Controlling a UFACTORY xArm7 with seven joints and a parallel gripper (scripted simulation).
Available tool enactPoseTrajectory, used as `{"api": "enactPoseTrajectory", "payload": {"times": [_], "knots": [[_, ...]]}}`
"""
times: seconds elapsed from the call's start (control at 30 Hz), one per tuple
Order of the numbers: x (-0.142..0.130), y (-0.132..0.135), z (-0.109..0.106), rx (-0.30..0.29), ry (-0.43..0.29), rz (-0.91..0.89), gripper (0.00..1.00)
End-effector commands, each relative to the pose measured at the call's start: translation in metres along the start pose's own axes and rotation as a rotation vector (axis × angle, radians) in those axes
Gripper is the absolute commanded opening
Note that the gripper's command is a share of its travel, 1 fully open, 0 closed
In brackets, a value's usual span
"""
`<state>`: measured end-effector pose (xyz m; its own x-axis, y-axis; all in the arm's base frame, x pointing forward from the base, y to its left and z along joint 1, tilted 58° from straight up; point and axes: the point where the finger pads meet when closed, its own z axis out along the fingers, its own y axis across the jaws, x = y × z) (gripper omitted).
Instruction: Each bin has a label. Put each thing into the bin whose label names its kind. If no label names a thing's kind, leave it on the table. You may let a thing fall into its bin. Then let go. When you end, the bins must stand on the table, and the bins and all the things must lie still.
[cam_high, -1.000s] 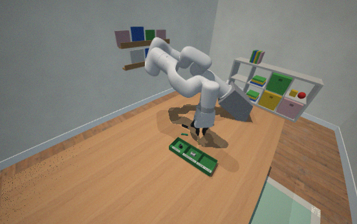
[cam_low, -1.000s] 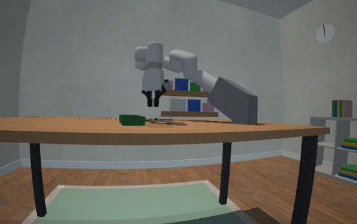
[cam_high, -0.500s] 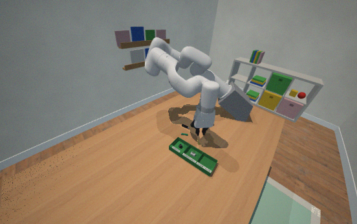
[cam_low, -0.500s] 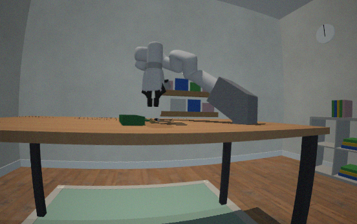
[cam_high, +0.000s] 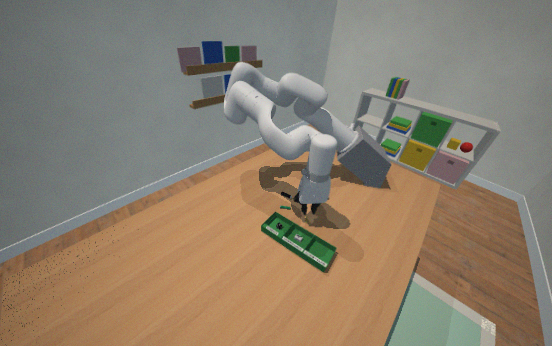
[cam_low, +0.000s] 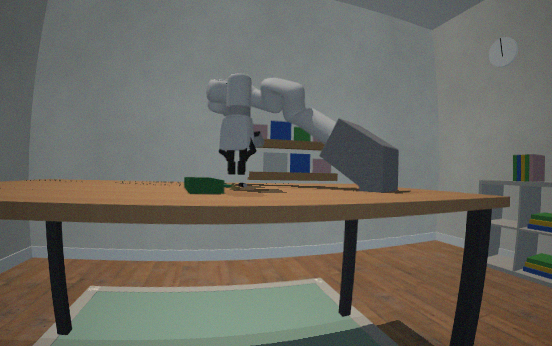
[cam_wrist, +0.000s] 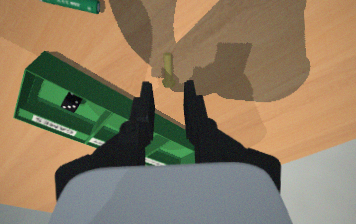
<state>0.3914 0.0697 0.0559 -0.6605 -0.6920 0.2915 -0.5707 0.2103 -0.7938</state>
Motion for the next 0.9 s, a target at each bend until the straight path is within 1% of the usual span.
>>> {"api": "enactPoseTrajectory", "payload": {"times": [0.0, 0.13, 0.27, 0.57, 0.87], "knots": [[-0.002, 0.000, 0.013, 0.001, -0.005, 0.000, 0.29], [-0.003, 0.000, 0.029, 0.001, -0.005, 0.000, 0.29], [-0.003, 0.000, 0.030, 0.001, -0.005, 0.000, 0.29], [-0.002, 0.000, 0.042, 0.001, -0.005, 0.000, 0.29], [-0.002, 0.000, 0.042, 0.001, -0.005, 0.000, 0.29]]}}
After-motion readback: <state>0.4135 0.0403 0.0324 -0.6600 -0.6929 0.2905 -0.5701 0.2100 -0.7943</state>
